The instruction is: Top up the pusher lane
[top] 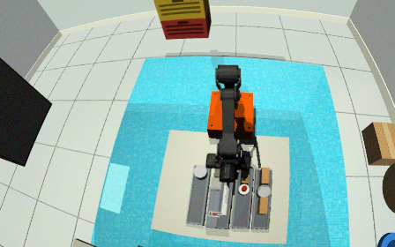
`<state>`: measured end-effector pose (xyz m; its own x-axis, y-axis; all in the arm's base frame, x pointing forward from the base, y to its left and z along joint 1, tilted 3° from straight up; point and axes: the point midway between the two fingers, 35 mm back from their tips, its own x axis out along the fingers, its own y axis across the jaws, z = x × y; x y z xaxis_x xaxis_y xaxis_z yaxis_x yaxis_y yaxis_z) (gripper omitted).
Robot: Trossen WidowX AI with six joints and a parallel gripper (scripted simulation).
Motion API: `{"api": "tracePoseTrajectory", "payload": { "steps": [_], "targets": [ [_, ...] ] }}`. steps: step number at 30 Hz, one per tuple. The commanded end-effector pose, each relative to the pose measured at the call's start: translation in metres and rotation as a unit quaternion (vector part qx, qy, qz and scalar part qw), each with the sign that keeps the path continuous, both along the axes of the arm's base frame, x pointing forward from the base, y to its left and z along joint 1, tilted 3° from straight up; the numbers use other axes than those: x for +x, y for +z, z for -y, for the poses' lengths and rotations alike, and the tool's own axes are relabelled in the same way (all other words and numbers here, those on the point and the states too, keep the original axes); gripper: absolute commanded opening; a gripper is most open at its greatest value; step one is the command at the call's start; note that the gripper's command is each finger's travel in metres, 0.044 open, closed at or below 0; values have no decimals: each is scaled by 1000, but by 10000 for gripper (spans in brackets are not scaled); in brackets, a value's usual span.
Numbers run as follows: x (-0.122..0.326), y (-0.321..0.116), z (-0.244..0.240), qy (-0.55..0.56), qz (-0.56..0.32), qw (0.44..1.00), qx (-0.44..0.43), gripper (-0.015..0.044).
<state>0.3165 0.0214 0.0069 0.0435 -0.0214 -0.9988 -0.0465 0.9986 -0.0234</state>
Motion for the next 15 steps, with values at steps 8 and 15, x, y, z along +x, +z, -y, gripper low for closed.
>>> {"api": "tracePoseTrajectory", "payload": {
  "steps": [8, 15],
  "targets": [
    [16, 6, -2, 2, 18, 1000, 4, 0],
    [19, 7, -2, 2, 18, 1000, 4, 0]
  ]
}}
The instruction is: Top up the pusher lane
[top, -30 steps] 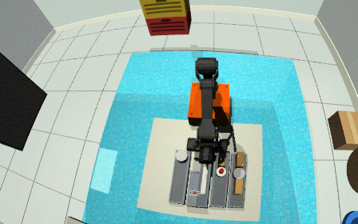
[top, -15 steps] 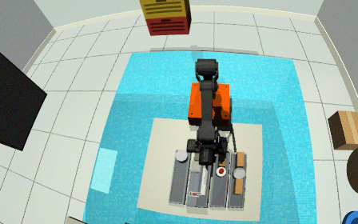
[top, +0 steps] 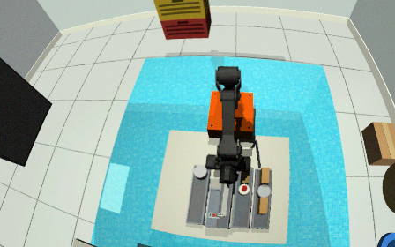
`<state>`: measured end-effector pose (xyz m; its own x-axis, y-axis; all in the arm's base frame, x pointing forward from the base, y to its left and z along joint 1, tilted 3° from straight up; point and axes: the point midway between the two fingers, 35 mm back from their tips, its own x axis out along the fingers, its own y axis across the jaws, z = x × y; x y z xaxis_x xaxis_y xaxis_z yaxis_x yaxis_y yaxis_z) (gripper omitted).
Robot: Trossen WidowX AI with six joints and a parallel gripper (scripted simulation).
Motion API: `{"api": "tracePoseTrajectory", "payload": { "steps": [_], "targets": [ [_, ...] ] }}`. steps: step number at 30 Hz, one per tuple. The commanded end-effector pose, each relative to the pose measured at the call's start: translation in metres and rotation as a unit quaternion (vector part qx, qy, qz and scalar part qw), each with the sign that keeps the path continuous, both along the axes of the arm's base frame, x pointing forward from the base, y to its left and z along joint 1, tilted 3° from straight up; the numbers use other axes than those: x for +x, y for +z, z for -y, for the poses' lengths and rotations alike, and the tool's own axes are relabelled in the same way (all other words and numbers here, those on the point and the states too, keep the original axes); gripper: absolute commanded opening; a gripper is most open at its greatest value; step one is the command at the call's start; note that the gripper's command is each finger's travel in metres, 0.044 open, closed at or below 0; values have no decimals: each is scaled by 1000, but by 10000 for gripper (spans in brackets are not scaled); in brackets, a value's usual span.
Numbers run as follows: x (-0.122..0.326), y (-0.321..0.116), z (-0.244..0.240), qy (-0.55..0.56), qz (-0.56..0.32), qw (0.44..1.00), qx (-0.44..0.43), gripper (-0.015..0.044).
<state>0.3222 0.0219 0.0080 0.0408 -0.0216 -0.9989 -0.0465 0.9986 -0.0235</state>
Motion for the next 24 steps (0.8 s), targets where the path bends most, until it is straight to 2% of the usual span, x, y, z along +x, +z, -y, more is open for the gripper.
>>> {"api": "tracePoseTrajectory", "payload": {
  "steps": [1, 24],
  "targets": [
    [14, 6, -2, 2, 19, 1000, 4, 0],
    [23, 10, -3, 2, 20, 1000, 4, 0]
  ]
}}
